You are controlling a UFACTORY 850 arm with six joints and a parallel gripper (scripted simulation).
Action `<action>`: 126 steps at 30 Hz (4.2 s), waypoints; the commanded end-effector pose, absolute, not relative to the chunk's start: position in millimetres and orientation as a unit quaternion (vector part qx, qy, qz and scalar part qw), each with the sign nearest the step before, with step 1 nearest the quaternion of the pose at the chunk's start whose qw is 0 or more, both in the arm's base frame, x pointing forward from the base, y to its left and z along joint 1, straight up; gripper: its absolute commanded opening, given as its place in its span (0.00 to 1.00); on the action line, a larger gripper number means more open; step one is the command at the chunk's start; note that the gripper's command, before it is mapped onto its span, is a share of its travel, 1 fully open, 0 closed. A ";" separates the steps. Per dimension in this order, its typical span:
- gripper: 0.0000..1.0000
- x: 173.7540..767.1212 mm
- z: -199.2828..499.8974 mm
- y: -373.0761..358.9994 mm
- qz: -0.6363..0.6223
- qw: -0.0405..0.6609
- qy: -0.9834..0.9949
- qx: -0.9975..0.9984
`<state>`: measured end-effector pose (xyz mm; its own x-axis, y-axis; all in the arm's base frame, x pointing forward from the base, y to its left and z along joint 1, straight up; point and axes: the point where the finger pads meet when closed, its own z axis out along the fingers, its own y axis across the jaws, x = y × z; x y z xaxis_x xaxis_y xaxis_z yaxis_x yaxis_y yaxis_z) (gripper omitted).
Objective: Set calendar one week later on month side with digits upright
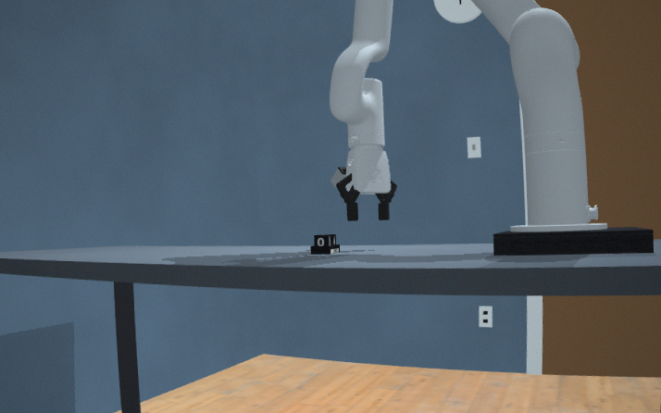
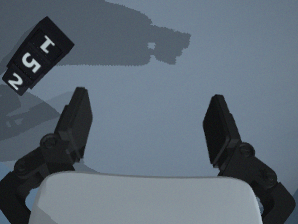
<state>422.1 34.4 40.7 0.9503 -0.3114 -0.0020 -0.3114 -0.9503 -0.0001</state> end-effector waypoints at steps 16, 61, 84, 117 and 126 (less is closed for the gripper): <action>1.00 422.7 88.9 34.4 0.000 0.000 0.158 -0.987; 1.00 443.0 86.3 67.6 0.000 0.000 -0.254 -0.967; 1.00 455.3 84.1 92.4 0.000 0.000 -0.520 -0.854; 1.00 468.6 81.0 126.1 0.000 -0.001 -0.794 -0.608; 0.47 469.3 80.8 128.1 0.000 -0.001 -0.807 -0.591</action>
